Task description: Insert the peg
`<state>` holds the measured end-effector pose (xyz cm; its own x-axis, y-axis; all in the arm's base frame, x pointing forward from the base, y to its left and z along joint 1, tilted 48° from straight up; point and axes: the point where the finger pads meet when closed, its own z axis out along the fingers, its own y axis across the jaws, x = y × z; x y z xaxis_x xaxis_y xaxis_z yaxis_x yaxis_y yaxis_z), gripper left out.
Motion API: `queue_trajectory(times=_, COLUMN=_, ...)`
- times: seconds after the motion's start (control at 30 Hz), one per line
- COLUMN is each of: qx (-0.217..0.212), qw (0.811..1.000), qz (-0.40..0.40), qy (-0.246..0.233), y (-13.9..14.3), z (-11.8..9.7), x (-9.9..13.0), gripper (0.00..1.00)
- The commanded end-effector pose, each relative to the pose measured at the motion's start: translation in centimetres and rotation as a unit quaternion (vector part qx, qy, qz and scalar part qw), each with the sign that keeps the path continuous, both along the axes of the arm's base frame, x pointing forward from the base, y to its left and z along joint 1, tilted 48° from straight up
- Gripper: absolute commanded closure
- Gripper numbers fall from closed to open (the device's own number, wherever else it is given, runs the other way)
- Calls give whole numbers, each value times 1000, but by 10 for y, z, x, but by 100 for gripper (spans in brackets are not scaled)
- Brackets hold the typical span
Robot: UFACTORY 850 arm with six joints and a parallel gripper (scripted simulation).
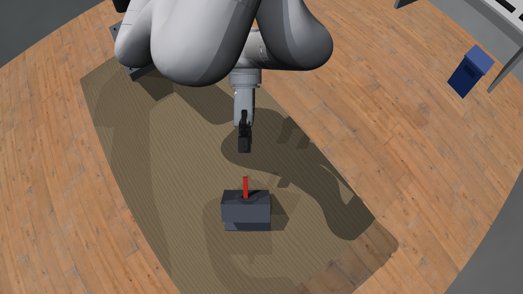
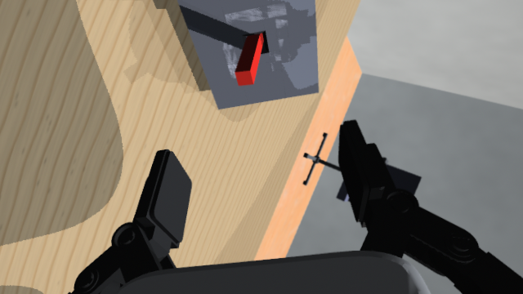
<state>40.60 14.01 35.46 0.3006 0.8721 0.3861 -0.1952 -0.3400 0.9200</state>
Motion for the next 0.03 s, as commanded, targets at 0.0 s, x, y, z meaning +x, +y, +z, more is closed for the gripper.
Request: queue_trajectory(times=0.0, qx=0, qw=1000, qz=0, qy=0, y=0, z=0, x=0, gripper=0)
